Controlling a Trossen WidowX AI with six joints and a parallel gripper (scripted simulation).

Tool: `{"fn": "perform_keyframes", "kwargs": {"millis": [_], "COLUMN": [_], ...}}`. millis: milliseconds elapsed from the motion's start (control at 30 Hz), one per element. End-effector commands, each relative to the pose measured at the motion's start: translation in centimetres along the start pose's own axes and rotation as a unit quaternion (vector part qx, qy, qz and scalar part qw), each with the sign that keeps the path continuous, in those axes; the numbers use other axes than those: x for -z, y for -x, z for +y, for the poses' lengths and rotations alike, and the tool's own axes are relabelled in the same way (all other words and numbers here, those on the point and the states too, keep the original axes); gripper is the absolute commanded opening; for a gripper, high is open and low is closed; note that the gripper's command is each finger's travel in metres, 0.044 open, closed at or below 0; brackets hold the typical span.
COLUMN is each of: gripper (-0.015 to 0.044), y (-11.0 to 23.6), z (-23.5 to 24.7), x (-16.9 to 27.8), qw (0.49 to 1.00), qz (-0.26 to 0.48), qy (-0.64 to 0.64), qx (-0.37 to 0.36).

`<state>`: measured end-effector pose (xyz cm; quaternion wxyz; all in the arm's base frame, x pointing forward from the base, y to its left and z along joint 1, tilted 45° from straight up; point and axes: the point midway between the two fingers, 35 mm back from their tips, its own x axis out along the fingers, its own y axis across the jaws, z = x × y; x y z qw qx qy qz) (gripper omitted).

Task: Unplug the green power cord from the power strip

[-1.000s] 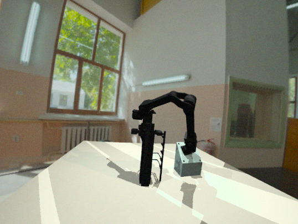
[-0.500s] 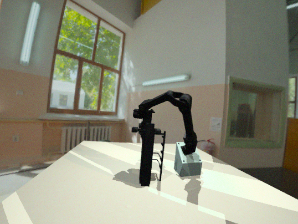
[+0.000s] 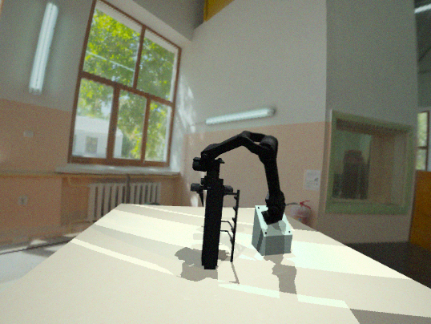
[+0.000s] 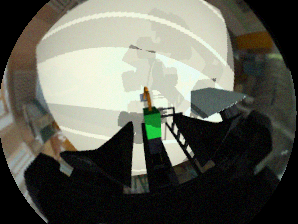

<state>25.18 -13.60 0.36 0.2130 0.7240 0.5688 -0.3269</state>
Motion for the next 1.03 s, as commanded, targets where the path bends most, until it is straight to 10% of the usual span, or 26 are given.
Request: {"fn": "perform_keyframes", "kwargs": {"millis": [0,1000], "gripper": [0.042,0.044], "y": [0.3,1.2], "z": [0.1,0.0], "x": [-1.4,-5.9], "qw": [1.0,1.0], "qz": [0.0,-0.001], "qy": [0.0,0.0], "qx": [-0.002,-0.002]}}
